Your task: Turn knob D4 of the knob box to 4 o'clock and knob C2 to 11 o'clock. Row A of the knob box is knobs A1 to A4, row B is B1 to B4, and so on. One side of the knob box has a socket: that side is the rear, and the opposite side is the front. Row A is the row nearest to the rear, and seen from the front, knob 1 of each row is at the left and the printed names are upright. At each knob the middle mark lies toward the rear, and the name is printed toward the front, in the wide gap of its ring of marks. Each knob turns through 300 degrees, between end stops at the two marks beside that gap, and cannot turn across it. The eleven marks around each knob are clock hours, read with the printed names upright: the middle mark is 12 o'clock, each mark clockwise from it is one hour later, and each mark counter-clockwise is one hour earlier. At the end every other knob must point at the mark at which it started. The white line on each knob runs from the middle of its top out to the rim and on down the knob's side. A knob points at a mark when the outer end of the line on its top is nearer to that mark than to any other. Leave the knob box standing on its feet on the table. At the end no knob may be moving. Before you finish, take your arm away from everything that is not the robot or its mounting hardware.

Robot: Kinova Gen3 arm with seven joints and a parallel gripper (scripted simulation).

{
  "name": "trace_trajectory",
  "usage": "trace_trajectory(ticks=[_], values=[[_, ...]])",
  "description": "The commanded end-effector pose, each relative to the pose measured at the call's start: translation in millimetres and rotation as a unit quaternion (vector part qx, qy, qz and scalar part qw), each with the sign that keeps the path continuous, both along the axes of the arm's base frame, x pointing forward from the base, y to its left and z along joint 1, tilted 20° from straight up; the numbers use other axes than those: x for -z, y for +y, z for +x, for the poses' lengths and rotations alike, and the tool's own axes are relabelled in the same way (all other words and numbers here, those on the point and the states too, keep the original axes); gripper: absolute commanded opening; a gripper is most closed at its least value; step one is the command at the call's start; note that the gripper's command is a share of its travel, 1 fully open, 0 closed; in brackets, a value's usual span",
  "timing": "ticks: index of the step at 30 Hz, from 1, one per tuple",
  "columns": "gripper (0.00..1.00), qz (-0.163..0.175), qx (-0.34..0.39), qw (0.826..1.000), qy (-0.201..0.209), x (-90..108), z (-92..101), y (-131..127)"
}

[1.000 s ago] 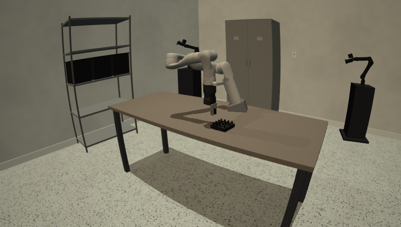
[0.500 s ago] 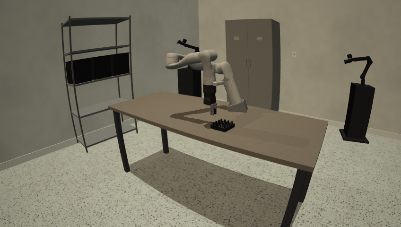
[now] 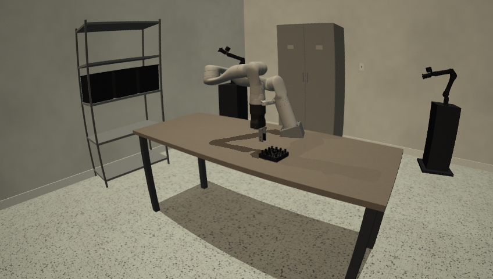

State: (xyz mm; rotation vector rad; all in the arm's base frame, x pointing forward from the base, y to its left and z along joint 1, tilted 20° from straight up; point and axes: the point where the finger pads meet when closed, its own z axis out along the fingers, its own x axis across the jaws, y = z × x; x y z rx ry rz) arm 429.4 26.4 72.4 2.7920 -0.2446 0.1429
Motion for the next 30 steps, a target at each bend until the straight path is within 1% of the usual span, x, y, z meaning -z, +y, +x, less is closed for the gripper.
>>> trace_trajectory(ticks=[1, 16, 30], values=[[0.46, 0.000, 0.000, 1.000, -0.001, -0.6, 0.3, 0.3], [0.46, 0.000, 0.000, 1.000, -0.001, 4.8, 0.7, -1.5], [0.46, 0.000, 0.000, 1.000, -0.001, 20.4, 1.8, -7.0]])
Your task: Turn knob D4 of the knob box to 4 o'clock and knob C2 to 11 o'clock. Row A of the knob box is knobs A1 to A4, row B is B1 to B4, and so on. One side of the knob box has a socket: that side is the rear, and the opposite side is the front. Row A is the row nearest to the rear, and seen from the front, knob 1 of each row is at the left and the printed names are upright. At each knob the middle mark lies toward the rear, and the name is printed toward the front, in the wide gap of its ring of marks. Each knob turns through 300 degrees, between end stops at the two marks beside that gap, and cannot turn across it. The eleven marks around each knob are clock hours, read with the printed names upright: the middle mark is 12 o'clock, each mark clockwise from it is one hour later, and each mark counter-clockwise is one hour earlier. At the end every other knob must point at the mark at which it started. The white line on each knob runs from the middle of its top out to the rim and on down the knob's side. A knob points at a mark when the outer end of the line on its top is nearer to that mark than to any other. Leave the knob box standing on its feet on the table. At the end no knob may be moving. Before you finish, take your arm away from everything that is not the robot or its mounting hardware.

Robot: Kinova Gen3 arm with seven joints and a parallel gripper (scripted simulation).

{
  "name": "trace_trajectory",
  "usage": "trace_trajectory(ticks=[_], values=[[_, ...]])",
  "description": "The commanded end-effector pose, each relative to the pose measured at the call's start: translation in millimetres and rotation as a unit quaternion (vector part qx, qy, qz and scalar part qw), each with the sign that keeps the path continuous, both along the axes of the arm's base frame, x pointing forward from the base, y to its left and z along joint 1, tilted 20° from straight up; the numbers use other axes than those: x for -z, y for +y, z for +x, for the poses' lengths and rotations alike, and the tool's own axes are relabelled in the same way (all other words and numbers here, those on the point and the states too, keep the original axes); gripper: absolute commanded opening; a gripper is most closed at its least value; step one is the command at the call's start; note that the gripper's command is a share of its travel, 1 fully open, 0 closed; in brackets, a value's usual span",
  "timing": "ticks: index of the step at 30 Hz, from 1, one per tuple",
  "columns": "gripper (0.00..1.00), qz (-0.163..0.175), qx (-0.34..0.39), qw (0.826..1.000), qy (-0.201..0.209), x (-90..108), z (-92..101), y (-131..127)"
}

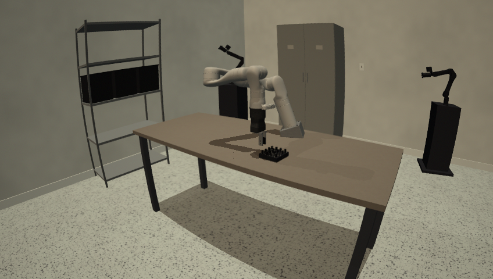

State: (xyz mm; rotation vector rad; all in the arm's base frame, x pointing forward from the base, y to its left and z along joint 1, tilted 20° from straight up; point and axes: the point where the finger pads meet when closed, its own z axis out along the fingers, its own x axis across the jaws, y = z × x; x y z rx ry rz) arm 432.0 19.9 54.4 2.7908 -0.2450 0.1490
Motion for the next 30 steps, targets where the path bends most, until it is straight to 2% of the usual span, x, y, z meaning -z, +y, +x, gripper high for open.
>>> trace_trajectory(ticks=[1, 18, 30], values=[[0.46, 0.001, 0.000, 1.000, 0.001, 3.7, -0.7, -0.9], [0.46, 0.001, 0.000, 1.000, 0.001, 19.3, 0.4, -6.3], [0.46, 0.001, 0.000, 1.000, 0.001, 22.6, 0.6, -7.4]])
